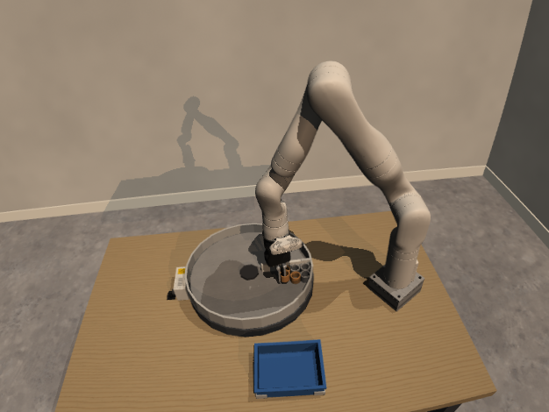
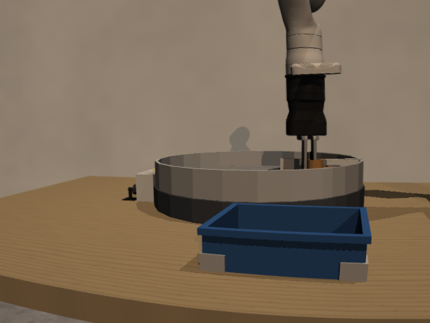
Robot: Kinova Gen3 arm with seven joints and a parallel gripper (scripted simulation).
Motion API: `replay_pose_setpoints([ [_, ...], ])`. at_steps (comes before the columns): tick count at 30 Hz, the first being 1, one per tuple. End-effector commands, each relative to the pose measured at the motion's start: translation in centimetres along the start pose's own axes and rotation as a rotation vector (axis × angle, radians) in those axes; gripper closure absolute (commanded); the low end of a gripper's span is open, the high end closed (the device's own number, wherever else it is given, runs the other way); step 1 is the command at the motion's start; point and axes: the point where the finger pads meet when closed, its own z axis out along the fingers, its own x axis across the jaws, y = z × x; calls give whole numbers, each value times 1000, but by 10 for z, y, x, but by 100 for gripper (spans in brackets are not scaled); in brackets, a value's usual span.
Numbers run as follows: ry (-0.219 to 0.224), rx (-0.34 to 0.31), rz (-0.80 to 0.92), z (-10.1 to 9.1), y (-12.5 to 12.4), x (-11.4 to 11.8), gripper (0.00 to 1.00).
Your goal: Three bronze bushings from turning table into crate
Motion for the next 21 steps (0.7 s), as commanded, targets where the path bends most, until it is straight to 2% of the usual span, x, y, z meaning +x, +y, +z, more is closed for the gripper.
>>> replay_pose_setpoints([
  [1, 1, -1, 0, -2, 0, 0, 100],
  [21, 1, -1, 0, -14, 0, 0, 100],
])
